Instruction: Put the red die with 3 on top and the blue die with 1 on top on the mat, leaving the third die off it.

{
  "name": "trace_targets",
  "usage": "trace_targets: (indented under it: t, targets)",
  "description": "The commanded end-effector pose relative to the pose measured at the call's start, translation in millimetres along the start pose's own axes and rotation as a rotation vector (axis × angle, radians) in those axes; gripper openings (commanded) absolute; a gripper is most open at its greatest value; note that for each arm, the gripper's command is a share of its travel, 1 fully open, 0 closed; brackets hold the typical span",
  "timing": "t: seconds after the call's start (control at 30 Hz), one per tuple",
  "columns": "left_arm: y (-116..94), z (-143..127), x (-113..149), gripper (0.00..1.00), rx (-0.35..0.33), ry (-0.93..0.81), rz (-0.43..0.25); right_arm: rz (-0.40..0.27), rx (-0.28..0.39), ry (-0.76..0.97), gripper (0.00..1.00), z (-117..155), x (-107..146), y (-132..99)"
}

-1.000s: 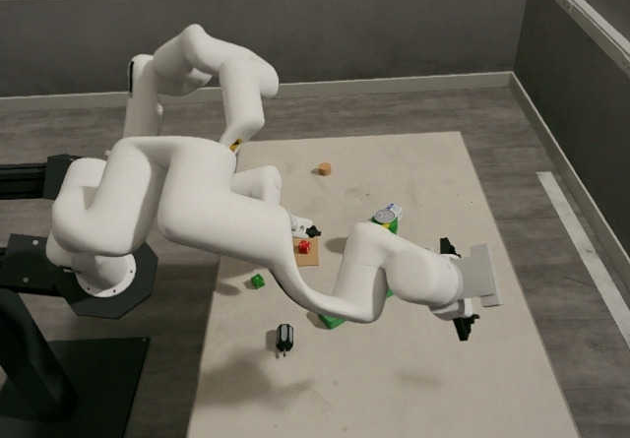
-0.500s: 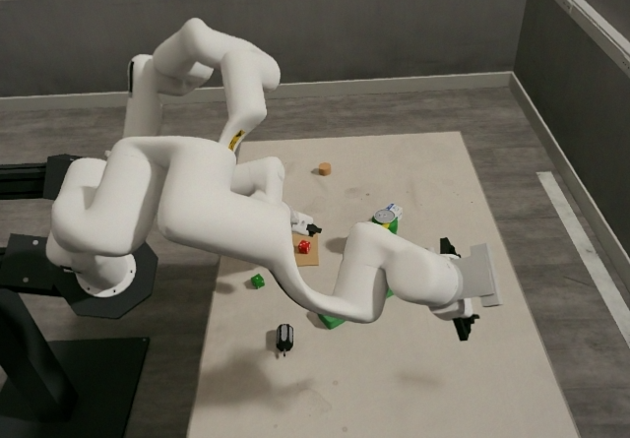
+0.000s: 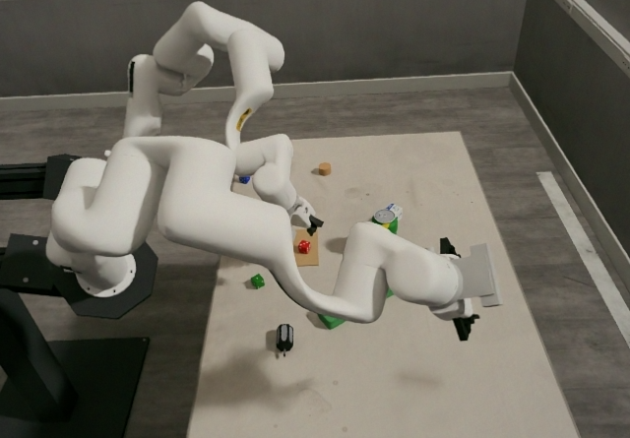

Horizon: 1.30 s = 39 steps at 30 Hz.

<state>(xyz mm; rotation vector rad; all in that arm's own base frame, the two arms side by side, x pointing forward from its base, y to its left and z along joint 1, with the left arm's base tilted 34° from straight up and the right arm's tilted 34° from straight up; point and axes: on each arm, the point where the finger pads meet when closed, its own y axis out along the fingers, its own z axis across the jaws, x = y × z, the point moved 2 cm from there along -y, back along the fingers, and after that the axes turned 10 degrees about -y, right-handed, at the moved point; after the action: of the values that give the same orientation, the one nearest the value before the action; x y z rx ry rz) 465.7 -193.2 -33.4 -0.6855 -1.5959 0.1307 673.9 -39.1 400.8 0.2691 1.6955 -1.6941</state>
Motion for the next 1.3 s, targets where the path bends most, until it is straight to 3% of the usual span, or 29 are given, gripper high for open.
trace_targets:
  t: [0.0,0.07,0.4,0.63,0.87,0.9,1.27]
  targets:
    - [0,-3,4,0.63,0.02,-0.001,0.12,0.005,0.002,-0.002,1.0,0,-2,-2]
    - [-1,-3,6,0.63,0.028,-0.003,0.18,0.005,0.002,-0.002,1.0,0,-2,-2]
    - [-1,-4,12,0.63,0.038,-0.004,0.244,0.005,0.002,-0.002,1.0,0,-2,-2]
    - [2,-4,16,0.63,0.075,0.0,0.438,0.005,0.002,-0.002,1.0,0,-2,-2]
    - [3,-6,22,0.63,0.078,-0.004,0.486,0.005,0.002,-0.002,1.0,0,-2,-2]
    - [3,-6,22,1.0,0.078,-0.004,0.486,0.005,0.002,-0.002,1.0,0,-2,-2]
    - [3,-6,22,1.0,0.078,-0.004,0.486,0.005,0.002,-0.002,1.0,0,-2,-2]
